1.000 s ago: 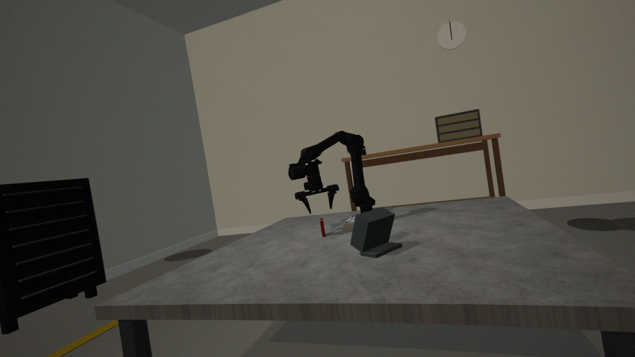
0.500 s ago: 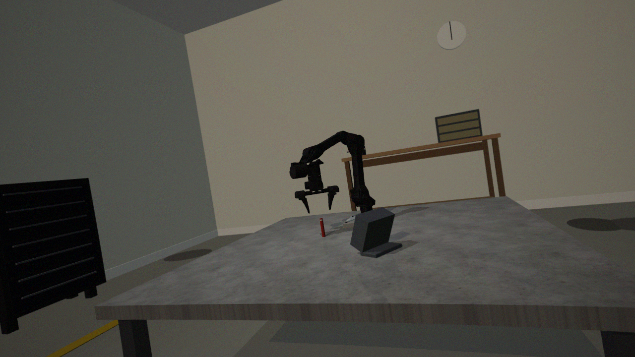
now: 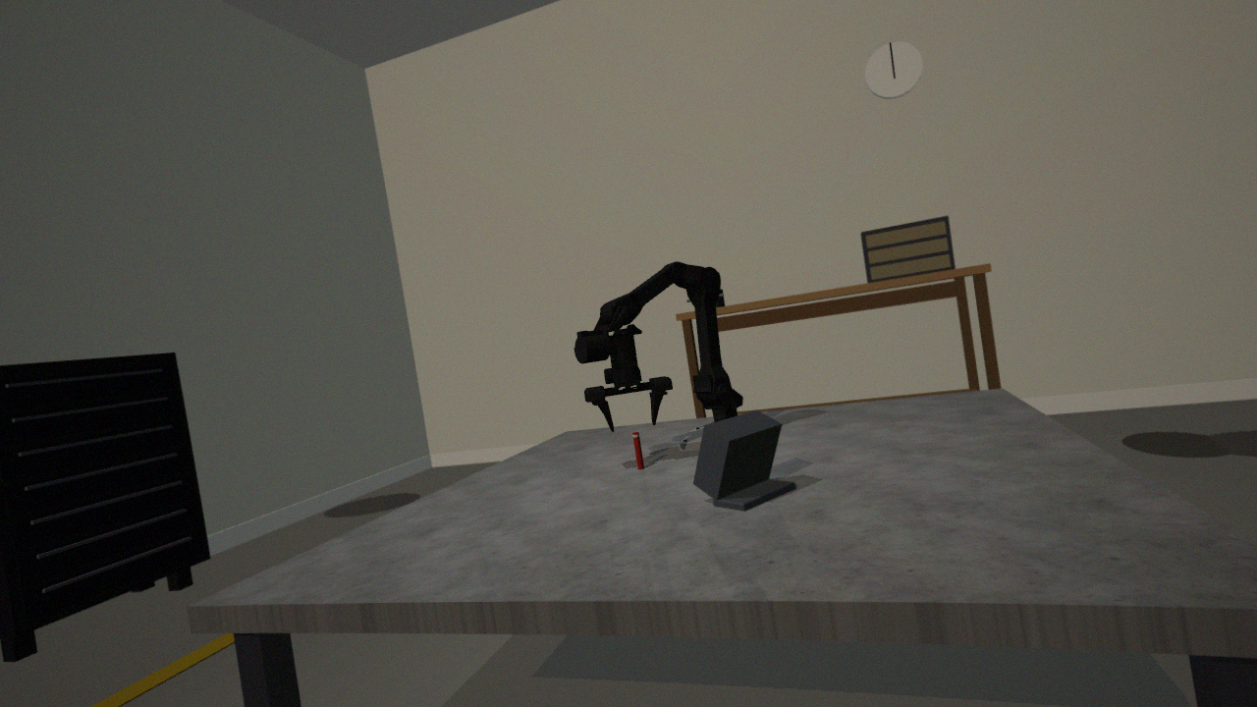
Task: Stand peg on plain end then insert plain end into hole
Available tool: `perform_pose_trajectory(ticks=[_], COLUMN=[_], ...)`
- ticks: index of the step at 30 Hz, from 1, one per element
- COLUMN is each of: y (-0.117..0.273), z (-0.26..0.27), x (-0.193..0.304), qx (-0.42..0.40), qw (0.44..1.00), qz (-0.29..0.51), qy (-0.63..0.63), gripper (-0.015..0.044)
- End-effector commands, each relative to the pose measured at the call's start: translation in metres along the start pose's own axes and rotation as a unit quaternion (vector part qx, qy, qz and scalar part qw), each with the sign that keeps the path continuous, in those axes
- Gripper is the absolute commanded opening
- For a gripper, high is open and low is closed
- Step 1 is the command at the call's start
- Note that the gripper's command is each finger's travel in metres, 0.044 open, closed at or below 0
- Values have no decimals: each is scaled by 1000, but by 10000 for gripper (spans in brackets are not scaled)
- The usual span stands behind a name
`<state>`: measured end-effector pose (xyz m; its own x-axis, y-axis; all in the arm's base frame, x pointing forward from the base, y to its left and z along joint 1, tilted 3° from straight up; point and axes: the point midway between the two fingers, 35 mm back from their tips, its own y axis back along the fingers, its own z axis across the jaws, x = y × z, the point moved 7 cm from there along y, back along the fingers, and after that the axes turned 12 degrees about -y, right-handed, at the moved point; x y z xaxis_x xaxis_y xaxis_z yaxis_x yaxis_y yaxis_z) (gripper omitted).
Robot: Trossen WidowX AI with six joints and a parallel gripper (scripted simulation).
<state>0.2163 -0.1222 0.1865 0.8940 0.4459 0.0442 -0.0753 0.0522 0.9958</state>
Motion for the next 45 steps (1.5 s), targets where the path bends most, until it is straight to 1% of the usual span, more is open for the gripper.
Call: perform_pose_trajectory(ticks=[1,27,35,45], y=[-10,-52,-53,-50], z=[0,-2,-2,-2], x=[-1,-2,-2,-1], qx=[6,6,6,2], qw=[1000,1000,1000,1000], qz=[-6,-6,-6,-2], qy=[-3,-3,-3,-1], gripper=[440,440,440,177])
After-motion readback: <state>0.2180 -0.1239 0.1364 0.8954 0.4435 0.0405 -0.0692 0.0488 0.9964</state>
